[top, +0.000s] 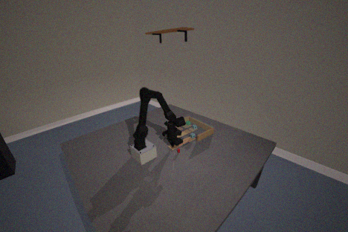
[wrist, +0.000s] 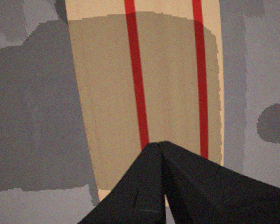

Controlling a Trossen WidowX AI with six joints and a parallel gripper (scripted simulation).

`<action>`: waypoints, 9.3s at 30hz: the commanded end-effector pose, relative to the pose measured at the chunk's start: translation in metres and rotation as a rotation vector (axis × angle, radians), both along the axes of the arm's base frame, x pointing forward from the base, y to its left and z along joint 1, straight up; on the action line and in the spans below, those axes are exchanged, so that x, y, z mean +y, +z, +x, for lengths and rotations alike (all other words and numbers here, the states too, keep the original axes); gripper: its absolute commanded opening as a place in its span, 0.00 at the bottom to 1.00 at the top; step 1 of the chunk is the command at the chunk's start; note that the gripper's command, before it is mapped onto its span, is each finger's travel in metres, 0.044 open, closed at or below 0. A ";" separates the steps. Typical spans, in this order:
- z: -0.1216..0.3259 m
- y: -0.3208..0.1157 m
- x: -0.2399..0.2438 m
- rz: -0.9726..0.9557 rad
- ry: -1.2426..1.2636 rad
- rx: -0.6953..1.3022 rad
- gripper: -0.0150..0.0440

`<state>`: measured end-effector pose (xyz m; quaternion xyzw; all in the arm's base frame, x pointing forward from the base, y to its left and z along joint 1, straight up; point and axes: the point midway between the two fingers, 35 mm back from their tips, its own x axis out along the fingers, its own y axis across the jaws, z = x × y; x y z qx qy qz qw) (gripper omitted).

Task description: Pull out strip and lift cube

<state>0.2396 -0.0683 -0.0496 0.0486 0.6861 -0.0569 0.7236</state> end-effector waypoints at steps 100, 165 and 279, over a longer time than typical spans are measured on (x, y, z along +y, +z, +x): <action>0.007 0.046 0.002 0.005 0.024 0.030 0.74; 0.165 0.034 -0.020 0.003 0.024 0.017 0.68; 0.058 0.091 0.004 0.005 0.024 0.025 0.25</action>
